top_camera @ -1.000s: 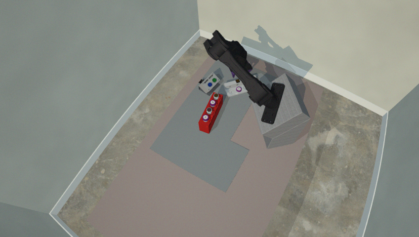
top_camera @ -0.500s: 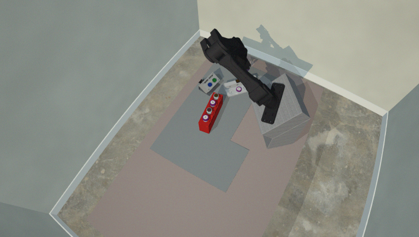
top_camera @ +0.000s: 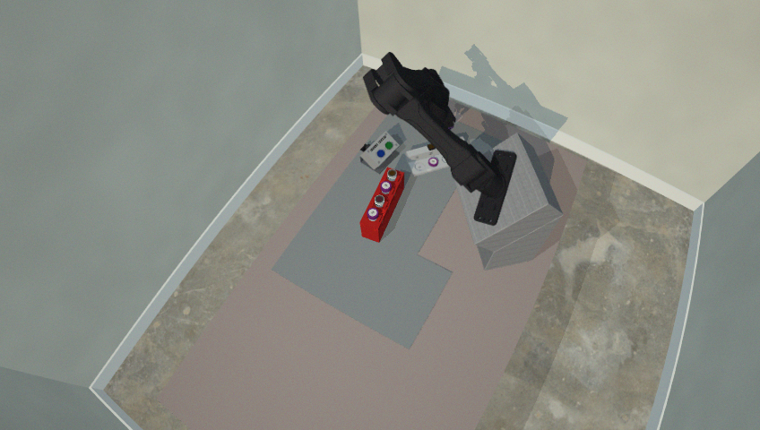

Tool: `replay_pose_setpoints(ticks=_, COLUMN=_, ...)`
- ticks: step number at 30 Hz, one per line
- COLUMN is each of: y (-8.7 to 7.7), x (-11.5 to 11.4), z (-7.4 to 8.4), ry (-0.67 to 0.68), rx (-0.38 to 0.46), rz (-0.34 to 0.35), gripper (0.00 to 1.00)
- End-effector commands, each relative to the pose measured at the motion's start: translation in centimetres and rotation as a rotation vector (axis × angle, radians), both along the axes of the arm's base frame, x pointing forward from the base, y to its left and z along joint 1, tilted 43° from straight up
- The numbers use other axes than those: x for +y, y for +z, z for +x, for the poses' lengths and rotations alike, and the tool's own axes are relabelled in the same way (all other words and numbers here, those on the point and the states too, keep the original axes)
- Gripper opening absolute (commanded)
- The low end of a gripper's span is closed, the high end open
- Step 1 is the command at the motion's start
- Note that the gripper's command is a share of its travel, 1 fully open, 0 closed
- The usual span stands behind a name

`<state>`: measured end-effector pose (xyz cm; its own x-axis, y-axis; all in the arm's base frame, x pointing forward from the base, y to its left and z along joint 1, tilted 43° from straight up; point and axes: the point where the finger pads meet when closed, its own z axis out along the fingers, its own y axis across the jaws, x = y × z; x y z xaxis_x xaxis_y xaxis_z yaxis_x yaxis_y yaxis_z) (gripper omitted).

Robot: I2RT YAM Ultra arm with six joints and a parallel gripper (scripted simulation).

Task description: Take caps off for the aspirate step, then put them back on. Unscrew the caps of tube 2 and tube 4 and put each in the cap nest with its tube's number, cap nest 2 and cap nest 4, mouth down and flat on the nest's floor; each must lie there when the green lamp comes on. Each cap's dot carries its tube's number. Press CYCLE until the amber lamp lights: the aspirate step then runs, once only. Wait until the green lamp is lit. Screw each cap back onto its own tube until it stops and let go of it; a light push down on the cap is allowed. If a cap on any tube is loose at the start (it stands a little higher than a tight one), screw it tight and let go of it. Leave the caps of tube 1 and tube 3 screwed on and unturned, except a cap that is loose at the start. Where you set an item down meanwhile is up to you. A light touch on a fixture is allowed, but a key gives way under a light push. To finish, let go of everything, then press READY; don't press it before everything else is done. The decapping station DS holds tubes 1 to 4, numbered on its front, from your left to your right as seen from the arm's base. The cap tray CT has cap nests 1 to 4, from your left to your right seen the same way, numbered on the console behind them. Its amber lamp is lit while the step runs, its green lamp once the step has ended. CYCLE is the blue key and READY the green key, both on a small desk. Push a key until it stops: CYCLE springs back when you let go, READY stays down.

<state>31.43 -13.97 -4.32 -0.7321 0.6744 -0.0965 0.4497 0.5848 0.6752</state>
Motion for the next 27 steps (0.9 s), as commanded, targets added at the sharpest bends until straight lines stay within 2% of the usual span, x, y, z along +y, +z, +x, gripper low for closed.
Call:
replay_pose_setpoints(ticks=1, y=0.2, x=-0.7, z=-0.2, ry=-0.018, rx=-0.007, rz=-0.005, gripper=0.47)
replay_pose_setpoints(ticks=6, y=0.1, x=-0.8, z=-0.3, ry=-0.018, rx=-0.007, rz=-0.005, gripper=0.47)
replay_pose_setpoints(ticks=14, y=-2.8, x=1.0, z=1.8, ry=-0.018, rx=-0.007, rz=-0.005, gripper=0.47)
replay_pose_setpoints(ticks=16, y=-2.8, x=1.0, z=1.8, ry=-0.018, rx=-0.007, rz=-0.005, gripper=0.47)
replay_pose_setpoints(ticks=27, y=-6.8, x=3.3, z=4.8, ry=-0.018, rx=-0.007, rz=-0.004, gripper=0.47)
